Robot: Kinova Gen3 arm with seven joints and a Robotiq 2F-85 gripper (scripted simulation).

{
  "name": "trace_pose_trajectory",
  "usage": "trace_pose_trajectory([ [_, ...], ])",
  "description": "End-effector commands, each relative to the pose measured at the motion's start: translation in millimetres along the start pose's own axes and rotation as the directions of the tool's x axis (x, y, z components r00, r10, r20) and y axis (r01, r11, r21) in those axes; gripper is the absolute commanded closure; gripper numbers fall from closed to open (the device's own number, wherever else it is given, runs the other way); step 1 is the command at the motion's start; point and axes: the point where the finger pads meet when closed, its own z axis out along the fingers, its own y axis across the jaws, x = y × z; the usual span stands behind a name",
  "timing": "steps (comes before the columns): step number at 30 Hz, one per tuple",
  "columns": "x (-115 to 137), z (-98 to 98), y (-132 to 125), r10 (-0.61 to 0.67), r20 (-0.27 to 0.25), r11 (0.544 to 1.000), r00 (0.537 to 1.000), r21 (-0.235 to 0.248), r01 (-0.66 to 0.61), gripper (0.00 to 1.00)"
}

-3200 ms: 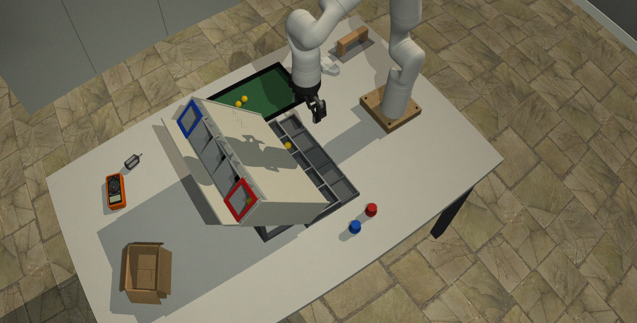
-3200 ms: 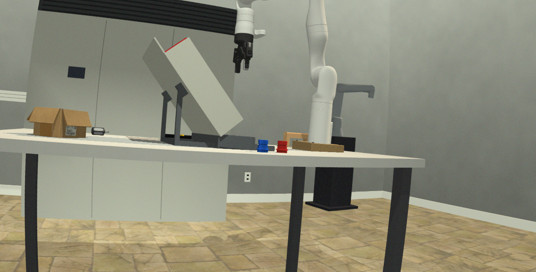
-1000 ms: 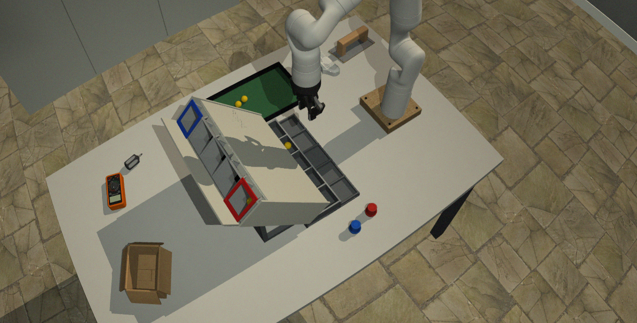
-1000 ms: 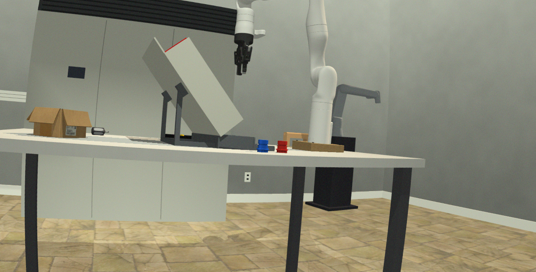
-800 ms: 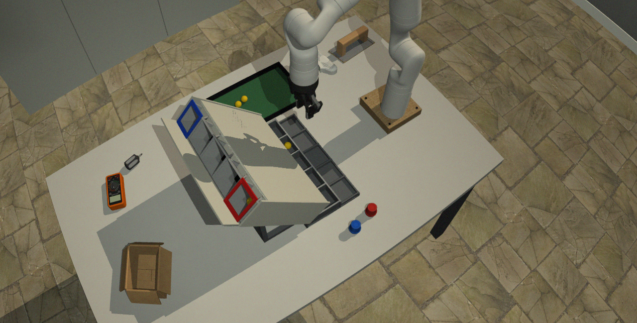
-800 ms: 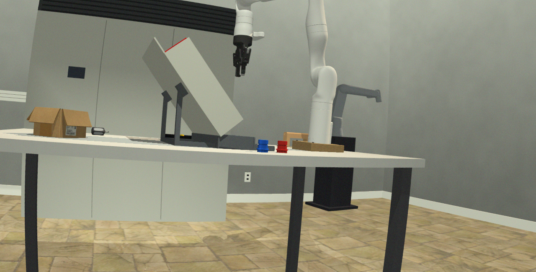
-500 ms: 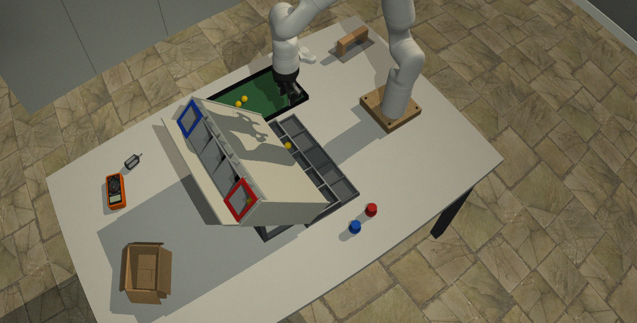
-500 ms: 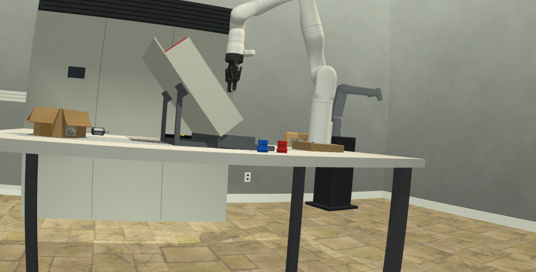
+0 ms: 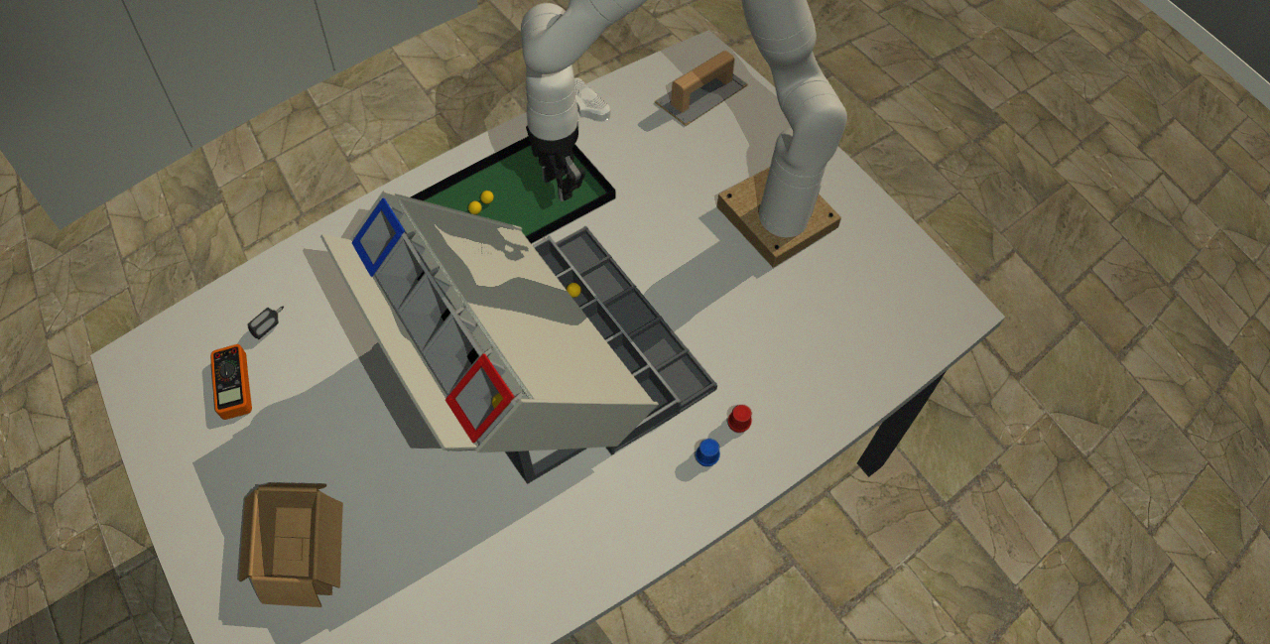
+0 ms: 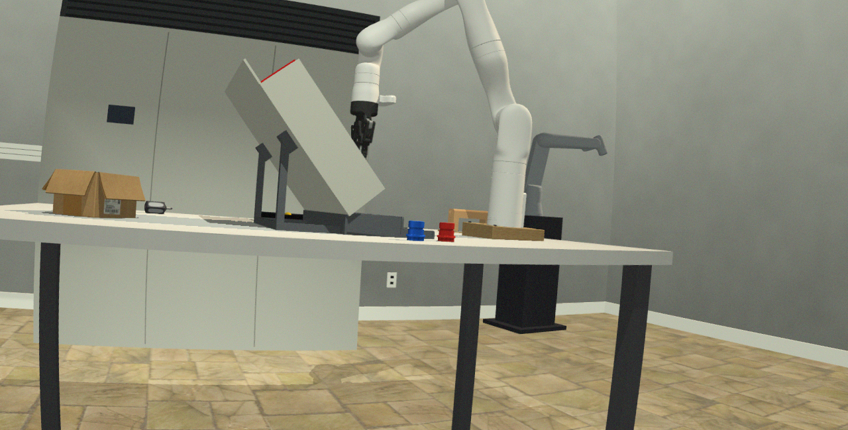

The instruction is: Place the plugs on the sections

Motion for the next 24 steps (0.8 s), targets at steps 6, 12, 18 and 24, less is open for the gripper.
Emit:
trace_pose_trajectory([
  [6,0,4.1,-4,0.002,0.000,1.000,1.000,-0.004,-0.002,0.50],
  [12,-30,23.4,-99,0.003,-0.001,1.000,1.000,-0.003,-0.003,0.50],
  [18,-42,35.6,-142,0.003,-0.001,1.000,1.000,-0.003,-0.003,0.50],
  [24,-42,35.6,-142,0.003,-0.001,1.000,1.000,-0.003,-0.003,0.50],
])
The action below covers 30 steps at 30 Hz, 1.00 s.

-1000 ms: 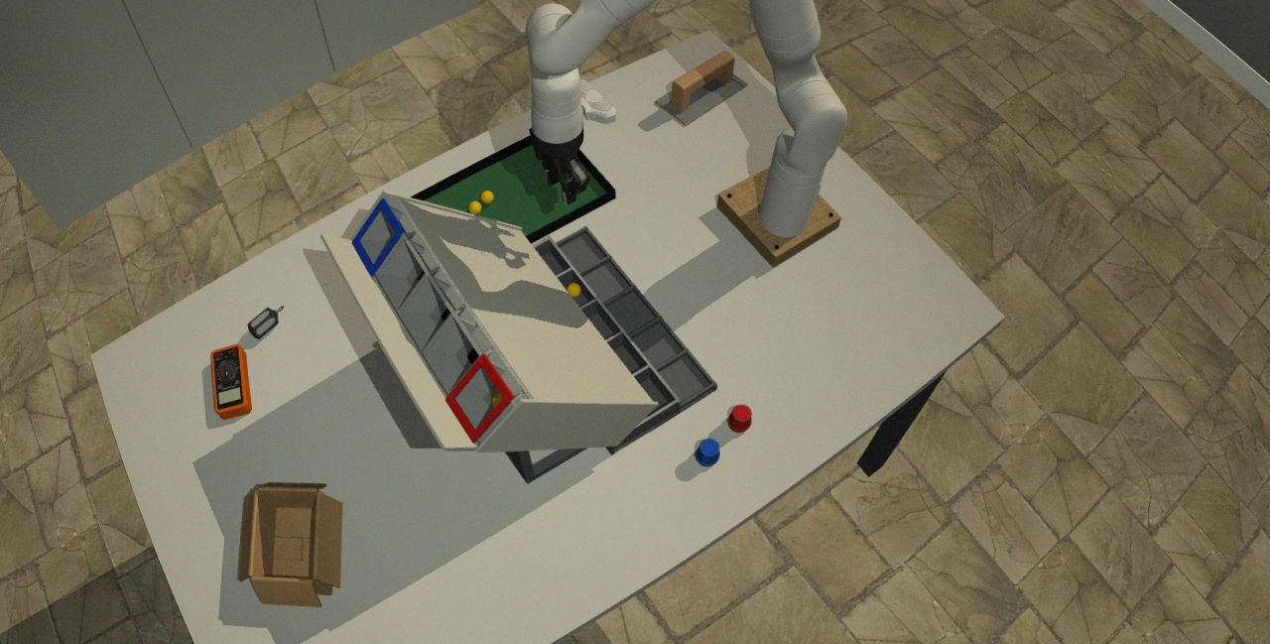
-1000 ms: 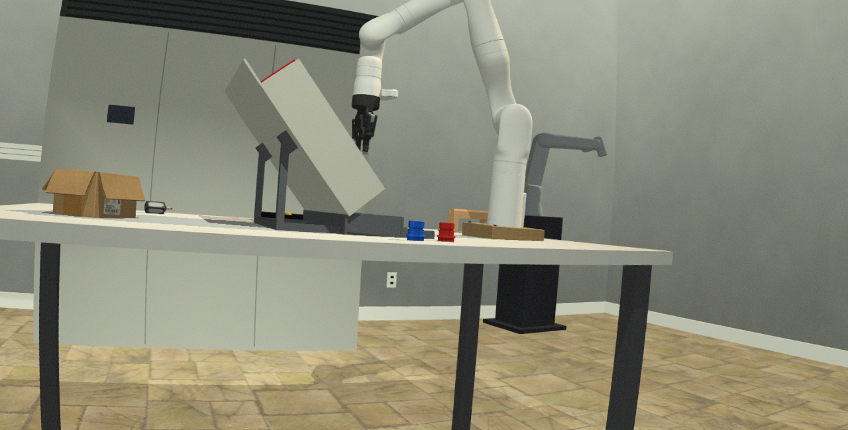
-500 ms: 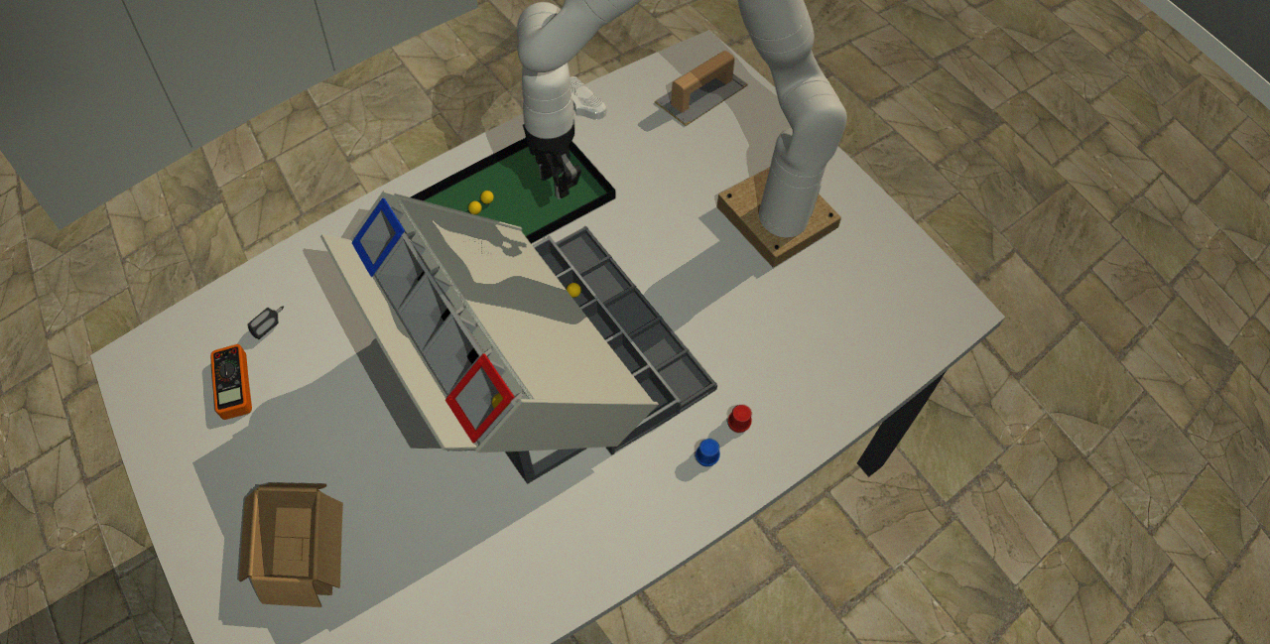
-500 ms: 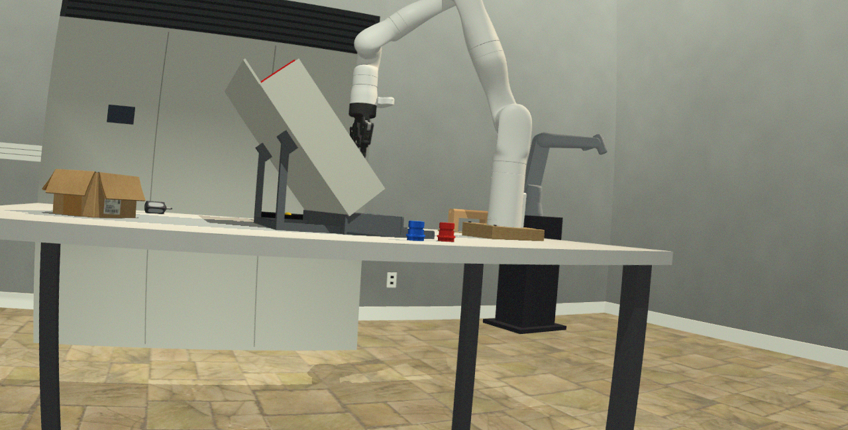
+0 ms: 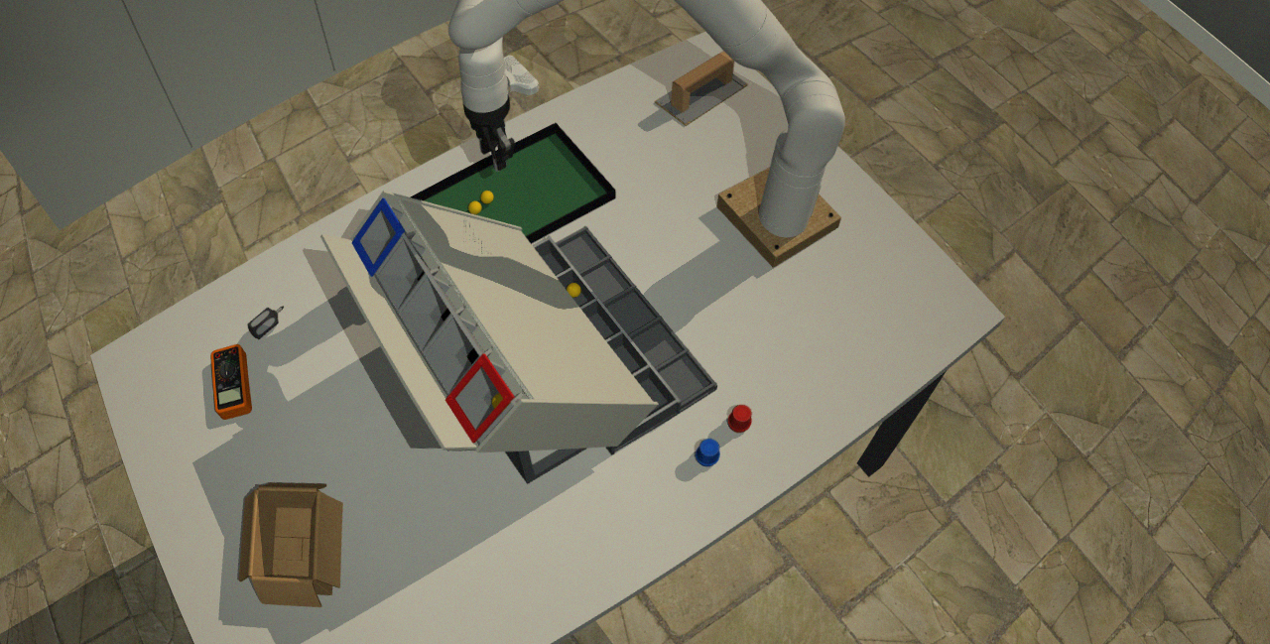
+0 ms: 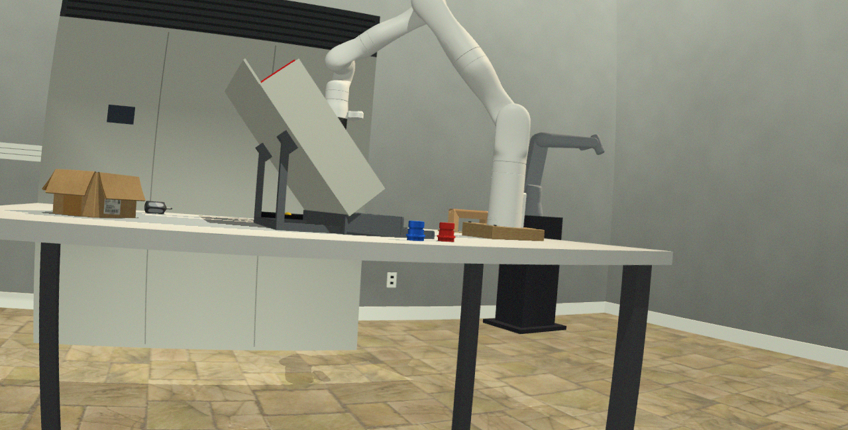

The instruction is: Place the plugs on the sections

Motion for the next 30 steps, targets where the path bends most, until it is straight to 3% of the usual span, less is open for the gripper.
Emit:
trace_pose_trajectory([
  [1,-11,14.7,-40,-0.004,0.007,1.000,1.000,0.004,0.004,0.50],
  [17,-11,14.7,-40,-0.004,0.007,1.000,1.000,0.004,0.004,0.50],
  [18,-10,83.2,-39,0.004,0.011,1.000,1.000,0.011,-0.004,0.50],
  [21,-11,93.5,-40,0.004,0.011,1.000,1.000,0.011,-0.004,0.50],
  [24,-9,125.1,-39,0.004,0.011,1.000,1.000,0.011,-0.004,0.50],
  [30,-9,125.1,-39,0.004,0.011,1.000,1.000,0.011,-0.004,0.50],
])
